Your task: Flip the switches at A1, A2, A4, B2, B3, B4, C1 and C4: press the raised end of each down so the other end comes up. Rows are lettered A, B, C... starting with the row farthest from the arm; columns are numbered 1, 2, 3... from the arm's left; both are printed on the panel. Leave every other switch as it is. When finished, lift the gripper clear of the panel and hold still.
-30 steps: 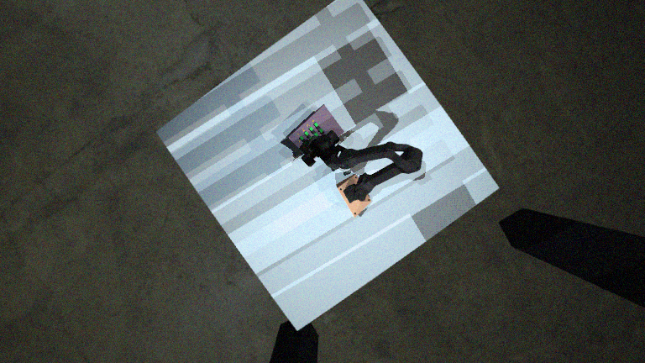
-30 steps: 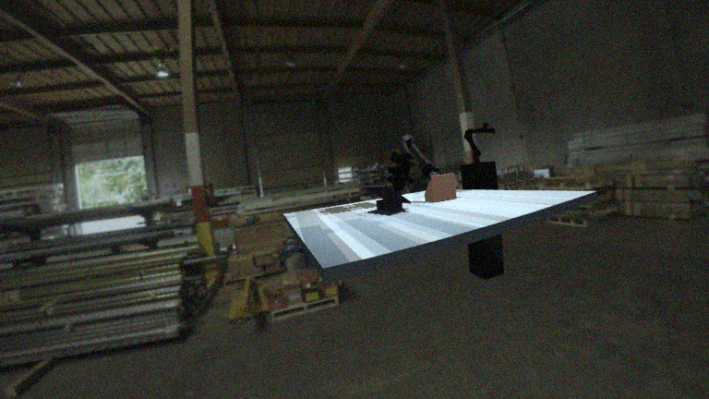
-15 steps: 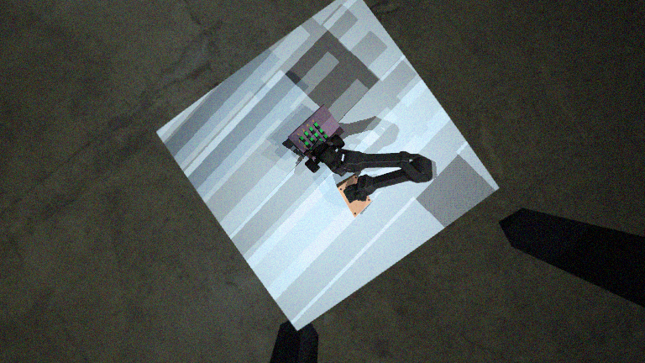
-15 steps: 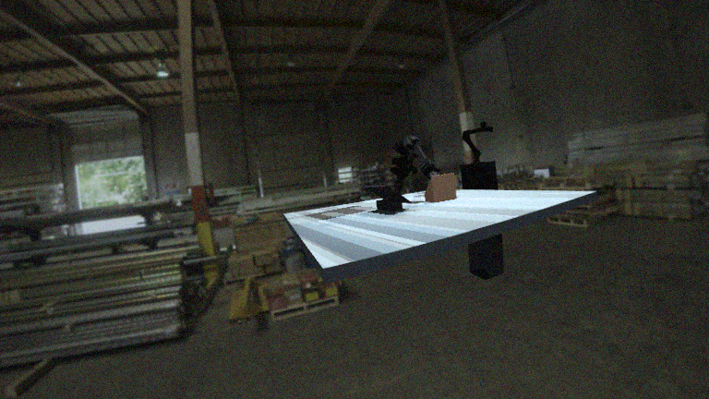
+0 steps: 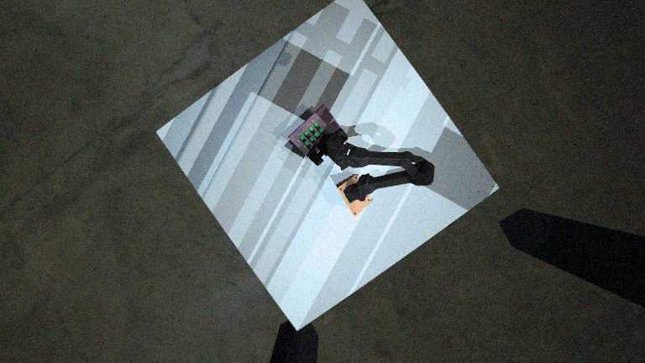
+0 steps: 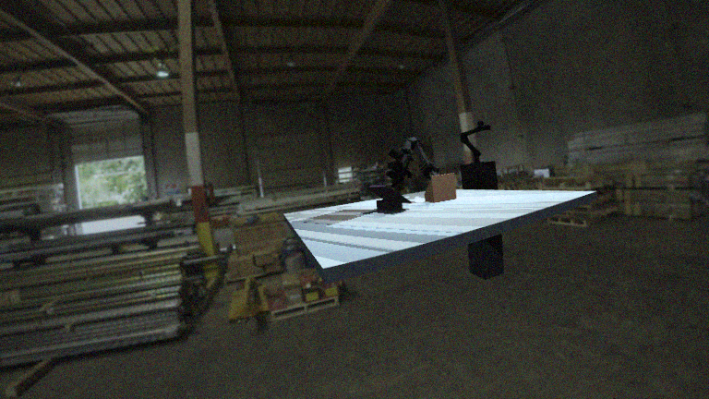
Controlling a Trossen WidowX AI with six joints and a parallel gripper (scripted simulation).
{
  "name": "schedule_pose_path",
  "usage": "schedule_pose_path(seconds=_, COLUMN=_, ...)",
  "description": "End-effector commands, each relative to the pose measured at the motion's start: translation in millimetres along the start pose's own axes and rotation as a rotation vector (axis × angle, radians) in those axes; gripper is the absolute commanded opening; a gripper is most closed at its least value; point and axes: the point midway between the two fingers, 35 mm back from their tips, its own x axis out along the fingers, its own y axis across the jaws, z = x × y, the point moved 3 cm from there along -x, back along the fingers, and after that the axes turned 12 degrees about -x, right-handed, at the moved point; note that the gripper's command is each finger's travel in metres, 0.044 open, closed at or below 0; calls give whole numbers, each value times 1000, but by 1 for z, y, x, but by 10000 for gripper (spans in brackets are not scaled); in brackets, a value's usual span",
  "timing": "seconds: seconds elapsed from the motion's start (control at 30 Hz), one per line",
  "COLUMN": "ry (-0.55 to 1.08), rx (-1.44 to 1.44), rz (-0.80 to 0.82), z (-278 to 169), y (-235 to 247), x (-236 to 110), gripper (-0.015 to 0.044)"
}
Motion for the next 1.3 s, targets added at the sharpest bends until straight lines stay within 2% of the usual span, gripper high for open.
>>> schedule_pose_path(seconds=0.0, ry=-10, rx=-4, rz=0, z=-1, y=0, x=6, gripper=0)
schedule_pose_path(seconds=0.6, ry=-11, rx=-4, rz=-2, z=-2, y=0, x=30, gripper=0)
schedule_pose_path(seconds=1.27, ry=-11, rx=-4, rz=-2, z=-2, y=0, x=30, gripper=0)
